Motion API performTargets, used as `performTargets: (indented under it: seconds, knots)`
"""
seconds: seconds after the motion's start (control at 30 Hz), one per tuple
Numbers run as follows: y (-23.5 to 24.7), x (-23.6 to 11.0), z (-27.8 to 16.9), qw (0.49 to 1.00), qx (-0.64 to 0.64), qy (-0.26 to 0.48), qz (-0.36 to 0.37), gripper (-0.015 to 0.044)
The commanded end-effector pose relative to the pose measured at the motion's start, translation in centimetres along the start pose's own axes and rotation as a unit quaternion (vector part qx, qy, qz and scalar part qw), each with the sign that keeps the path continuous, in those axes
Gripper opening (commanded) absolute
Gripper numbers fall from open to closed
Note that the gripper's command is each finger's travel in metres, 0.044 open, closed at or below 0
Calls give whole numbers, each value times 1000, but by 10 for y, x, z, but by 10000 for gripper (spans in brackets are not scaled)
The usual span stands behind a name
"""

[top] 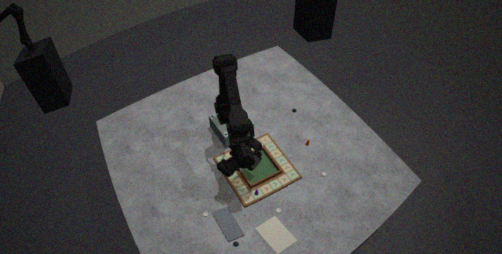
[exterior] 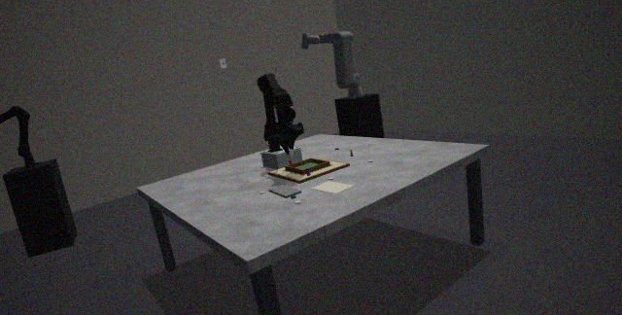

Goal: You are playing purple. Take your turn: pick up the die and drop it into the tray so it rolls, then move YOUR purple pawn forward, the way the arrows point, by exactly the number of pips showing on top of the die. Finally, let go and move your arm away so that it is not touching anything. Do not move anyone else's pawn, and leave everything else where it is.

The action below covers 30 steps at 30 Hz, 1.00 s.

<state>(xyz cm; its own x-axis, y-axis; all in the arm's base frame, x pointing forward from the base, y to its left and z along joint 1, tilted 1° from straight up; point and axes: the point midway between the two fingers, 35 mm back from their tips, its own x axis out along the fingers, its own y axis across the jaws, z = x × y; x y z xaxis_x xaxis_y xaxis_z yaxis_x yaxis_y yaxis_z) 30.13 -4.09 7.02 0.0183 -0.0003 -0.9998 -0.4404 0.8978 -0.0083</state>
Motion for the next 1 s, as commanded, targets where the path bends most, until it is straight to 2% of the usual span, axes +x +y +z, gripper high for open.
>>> performTargets:
  seconds: [0.0, 0.47, 0.63, 0.97]
  knots:
    - [21, 6, 4, 1000, 29, 2, 4, 0]
    - [92, 21, 11, 991, 130, 2, 7, 0]
    - [96, 22, 11, 991, 135, -1, 7, 0]
    - [92, 31, 19, 978, 135, -157, -14, 0]
